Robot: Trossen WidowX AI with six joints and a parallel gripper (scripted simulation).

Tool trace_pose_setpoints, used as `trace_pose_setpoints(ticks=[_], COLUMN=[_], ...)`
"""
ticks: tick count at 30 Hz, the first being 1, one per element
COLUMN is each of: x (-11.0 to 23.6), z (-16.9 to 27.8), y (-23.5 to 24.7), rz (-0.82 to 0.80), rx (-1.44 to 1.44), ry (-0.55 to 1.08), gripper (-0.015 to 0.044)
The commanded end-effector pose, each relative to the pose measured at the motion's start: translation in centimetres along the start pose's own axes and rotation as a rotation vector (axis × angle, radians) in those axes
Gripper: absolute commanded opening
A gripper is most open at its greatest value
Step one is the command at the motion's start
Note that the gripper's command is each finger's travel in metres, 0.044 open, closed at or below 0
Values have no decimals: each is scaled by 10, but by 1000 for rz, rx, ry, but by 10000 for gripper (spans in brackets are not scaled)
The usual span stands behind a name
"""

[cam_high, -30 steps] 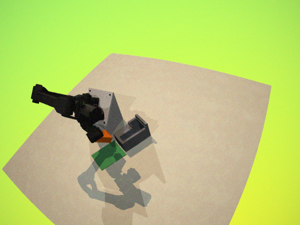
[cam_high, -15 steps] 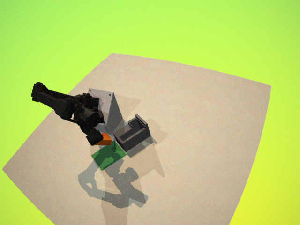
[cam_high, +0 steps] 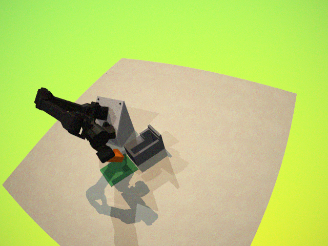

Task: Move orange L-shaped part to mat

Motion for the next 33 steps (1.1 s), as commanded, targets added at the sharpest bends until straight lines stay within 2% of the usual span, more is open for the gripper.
trace_pose_setpoints(ticks=[1,25,33], x=[-7,-44,-46], z=[-1,0,0], y=[2,2,3], rz=[-7,-5,-4], rx=[7,7,7], ry=[-2,1,1], gripper=[0,0,0])
Point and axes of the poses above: the point midway between the two fingers, 35 mm back from their tips, its own x axis back along the fingers, its own y axis across the jaws, z = x × y, the point moved 9 cm from there along x, back along the fingers, and after that the axes turned 12 degrees about -x, right-handed, at the moved point
